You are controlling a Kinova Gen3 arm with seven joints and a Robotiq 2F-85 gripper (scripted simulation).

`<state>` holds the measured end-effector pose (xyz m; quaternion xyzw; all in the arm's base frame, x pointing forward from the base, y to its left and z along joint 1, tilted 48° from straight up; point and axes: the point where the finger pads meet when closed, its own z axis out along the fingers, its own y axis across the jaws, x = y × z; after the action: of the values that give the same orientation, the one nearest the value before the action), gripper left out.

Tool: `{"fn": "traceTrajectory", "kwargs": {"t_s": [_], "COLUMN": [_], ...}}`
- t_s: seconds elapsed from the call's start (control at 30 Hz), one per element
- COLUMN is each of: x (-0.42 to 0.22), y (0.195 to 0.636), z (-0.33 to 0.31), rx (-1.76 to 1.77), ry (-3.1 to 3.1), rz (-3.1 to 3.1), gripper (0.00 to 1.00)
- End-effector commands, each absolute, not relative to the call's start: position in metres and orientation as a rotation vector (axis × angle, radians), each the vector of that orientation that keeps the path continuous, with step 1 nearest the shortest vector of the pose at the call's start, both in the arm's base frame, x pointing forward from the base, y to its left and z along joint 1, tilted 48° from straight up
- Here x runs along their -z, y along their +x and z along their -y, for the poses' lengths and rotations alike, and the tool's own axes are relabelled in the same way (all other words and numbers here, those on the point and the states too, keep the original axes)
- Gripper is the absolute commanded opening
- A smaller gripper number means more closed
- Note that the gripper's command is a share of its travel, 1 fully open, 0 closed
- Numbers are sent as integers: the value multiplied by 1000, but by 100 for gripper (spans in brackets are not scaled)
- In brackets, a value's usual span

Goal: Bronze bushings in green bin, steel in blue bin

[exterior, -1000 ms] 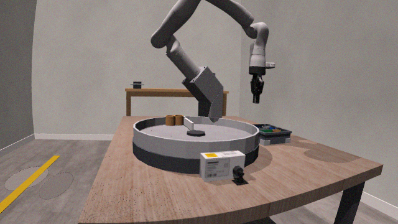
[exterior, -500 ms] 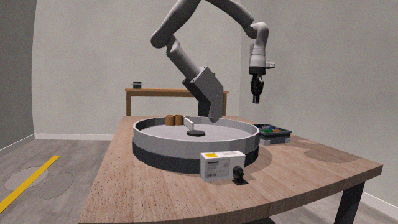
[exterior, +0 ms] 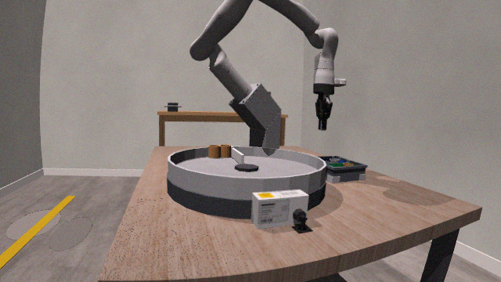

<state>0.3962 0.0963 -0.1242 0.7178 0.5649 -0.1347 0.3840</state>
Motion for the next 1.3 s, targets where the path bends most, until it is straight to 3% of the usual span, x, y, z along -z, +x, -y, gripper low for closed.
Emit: {"fn": "traceTrajectory", "kwargs": {"t_s": [0.0, 0.53, 1.27], "x": [124, 124, 28], "y": [396, 396, 367], "z": [-97, -97, 11], "rx": [341, 341, 341], "ry": [1830, 1830, 1830], "rz": [-1441, -1441, -1441], "gripper": [19, 19, 18]}}
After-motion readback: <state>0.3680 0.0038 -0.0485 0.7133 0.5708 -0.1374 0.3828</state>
